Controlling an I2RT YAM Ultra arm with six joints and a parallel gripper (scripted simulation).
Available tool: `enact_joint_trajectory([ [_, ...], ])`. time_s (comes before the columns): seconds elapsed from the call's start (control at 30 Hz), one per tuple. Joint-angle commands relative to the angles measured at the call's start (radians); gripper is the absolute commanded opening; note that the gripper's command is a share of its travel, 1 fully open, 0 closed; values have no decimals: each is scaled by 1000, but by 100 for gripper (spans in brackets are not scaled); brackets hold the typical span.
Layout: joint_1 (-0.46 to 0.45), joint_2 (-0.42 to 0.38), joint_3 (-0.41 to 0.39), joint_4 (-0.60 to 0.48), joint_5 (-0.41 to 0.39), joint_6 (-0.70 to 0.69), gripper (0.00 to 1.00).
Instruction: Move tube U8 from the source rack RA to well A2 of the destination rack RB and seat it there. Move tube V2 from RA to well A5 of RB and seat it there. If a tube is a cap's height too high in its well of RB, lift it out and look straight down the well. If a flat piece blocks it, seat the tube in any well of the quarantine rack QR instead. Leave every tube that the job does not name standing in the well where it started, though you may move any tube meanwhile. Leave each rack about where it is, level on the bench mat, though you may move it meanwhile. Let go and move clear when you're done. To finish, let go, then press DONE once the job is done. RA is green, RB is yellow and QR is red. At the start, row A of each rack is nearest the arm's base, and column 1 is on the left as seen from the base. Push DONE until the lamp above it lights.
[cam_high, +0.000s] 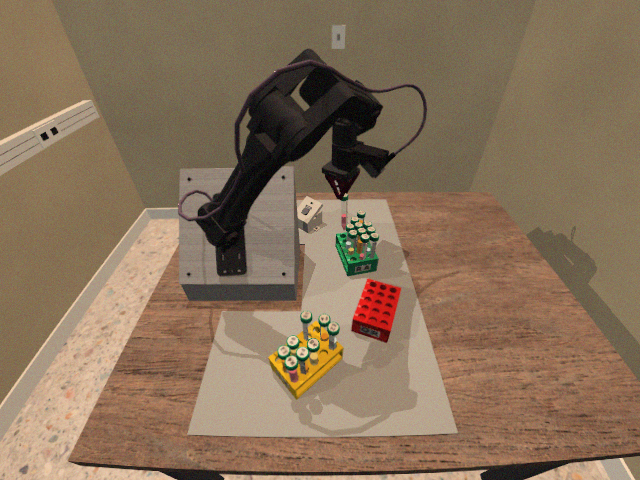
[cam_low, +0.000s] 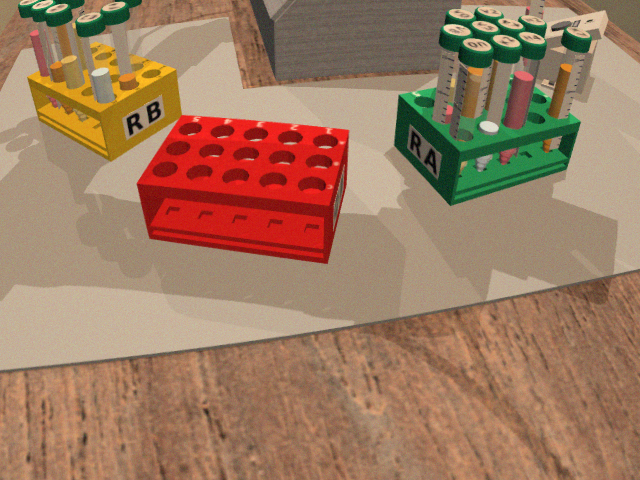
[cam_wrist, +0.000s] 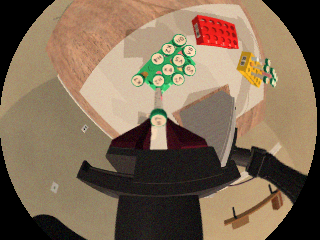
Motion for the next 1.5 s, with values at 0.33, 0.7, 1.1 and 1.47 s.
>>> enact_joint_trajectory([
  [0.33,1,-26,-38,24,19,-15,0],
  [0.7,-3,-30,-56,43,22,-20,0],
  [1.1,-8,-5,-62,54,25,-26,0],
  [1.47,-14,-18,-75,61,28,-30,0],
])
